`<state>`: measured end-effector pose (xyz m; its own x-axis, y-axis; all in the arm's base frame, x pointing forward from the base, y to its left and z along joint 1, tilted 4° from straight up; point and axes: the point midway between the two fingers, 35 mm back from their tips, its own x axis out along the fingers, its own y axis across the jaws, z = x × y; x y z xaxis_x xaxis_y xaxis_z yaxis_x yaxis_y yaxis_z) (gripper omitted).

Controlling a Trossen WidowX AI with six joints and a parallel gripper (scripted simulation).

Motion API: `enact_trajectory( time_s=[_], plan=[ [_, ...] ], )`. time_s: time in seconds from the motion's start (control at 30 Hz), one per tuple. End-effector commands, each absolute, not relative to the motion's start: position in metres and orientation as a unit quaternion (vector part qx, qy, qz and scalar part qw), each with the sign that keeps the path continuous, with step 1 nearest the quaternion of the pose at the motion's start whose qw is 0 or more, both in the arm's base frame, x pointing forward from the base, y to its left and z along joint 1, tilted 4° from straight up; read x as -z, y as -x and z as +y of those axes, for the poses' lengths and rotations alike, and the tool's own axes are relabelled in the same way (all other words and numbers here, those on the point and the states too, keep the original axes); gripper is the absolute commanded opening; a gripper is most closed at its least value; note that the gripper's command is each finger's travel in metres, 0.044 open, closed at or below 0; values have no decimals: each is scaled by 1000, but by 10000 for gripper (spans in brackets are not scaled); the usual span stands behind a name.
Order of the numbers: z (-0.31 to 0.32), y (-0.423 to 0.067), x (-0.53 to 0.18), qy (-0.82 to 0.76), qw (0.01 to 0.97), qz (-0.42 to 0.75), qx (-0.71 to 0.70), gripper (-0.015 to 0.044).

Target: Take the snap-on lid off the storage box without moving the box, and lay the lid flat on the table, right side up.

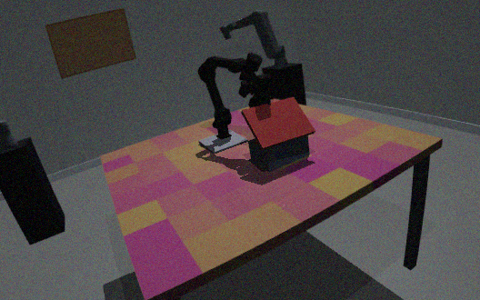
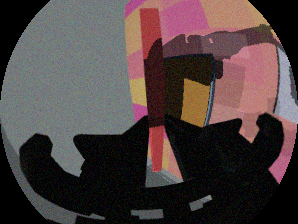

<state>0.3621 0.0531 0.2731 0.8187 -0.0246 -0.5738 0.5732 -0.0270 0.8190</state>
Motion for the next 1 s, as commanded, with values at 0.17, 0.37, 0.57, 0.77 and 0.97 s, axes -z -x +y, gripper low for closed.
enact_trajectory(
  time_s=[0.17,0.37,0.57,0.77,0.97],
  plan=[
    [53,-362,-285,-682,669,199,219,0],
    [40,-360,-278,-681,670,199,219,0],
    [29,-358,-278,-681,670,199,219,0],
    [17,-356,-277,-680,671,198,220,0],
    [5,-355,-277,-680,671,198,220,0]
  ],
)
